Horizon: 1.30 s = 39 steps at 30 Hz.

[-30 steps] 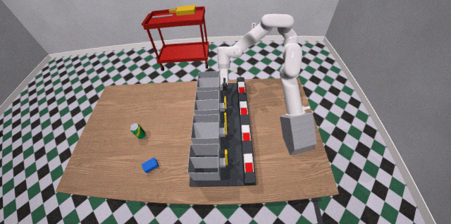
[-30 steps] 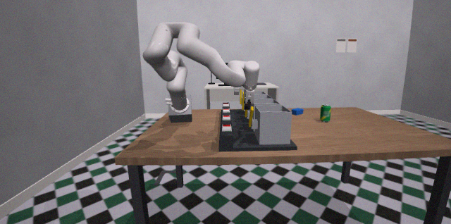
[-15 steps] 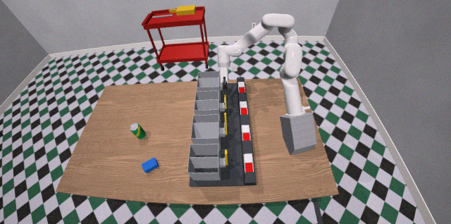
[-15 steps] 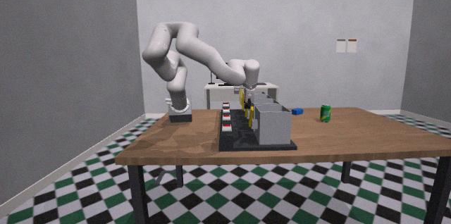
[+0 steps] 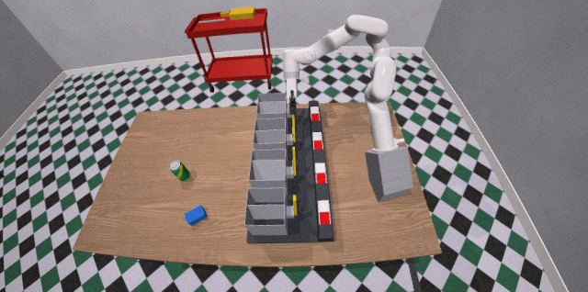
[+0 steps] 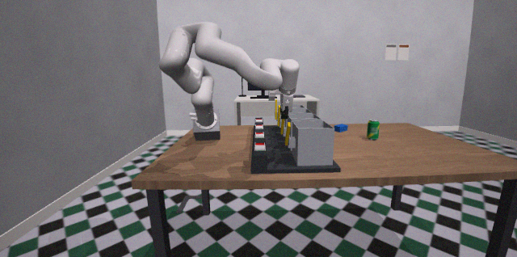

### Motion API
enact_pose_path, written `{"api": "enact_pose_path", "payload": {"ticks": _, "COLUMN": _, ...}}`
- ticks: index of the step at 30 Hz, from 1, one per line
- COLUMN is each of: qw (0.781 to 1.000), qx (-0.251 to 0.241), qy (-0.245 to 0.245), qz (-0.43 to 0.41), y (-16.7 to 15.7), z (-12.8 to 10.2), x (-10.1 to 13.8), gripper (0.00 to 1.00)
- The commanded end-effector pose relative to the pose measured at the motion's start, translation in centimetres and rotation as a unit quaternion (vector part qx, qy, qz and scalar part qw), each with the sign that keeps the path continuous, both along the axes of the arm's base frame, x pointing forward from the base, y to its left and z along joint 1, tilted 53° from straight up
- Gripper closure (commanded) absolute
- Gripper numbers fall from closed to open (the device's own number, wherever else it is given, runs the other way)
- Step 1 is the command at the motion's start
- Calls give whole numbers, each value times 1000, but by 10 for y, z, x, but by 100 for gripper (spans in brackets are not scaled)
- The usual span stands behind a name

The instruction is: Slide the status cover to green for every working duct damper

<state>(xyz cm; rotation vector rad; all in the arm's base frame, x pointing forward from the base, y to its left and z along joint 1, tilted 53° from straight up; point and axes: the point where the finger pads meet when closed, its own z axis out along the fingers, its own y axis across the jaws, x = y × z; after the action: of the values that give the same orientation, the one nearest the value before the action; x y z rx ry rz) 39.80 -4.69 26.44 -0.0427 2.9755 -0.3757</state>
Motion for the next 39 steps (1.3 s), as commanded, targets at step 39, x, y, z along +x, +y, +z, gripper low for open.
{"api": "enact_pose_path", "payload": {"ticks": 39, "qw": 958, "qx": -282, "qy": -13, "qz": -39, "y": 109, "z": -6, "x": 96, "gripper": 61}}
